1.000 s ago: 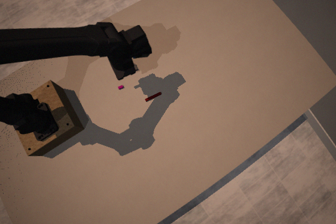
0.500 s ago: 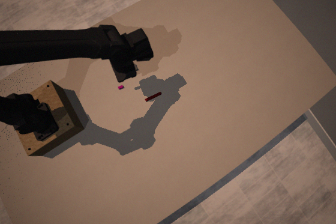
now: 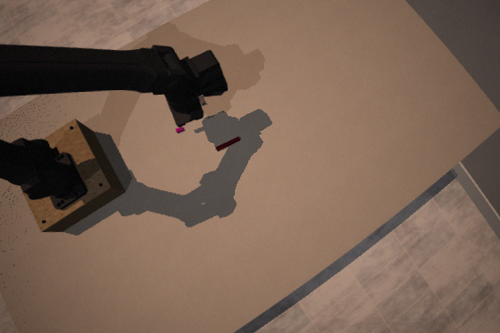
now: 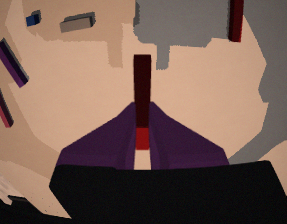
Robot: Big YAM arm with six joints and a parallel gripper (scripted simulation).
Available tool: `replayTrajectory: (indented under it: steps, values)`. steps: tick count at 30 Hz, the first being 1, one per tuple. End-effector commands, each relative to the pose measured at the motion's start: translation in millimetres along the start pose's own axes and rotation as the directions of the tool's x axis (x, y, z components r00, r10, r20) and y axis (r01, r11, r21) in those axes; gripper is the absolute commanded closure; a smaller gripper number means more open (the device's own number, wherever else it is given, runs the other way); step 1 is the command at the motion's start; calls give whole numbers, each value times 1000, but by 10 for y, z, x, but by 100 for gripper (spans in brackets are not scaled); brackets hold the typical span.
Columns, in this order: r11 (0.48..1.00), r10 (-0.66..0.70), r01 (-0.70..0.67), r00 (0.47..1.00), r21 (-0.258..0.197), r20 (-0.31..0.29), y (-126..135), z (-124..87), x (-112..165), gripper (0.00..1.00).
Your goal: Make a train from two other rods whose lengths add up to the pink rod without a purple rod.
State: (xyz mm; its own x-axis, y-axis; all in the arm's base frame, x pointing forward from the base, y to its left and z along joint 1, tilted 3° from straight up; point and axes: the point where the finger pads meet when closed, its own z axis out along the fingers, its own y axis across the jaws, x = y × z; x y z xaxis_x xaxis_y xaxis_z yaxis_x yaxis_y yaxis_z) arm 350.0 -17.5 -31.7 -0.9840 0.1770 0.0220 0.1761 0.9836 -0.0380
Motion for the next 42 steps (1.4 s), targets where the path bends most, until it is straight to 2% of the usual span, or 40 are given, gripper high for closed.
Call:
replayTrajectory:
  steps: [1,6,8,9,13,16,18,42]
  values:
    - [1000,6,-6,1000,1,2,-33,185,-51,95]
    - [1000,-4,4,1000,1,2,-21,403,-44,95]
    - [1000,-4,4,1000,1,2,-21,403,-44,95]
    - [1000,-1,1,999,-4,41,1,351,-264,95]
    - [1000,-3,3,1000,0,10,-16,543,-92,95]
    - [1000,-4,4,1000,1,3,-18,612,-52,95]
    - [1000,-3,3,1000,-1,14,-13,610,-111,95]
    - [1000,-2,2,1000,-1,14,-16,597,-106,95]
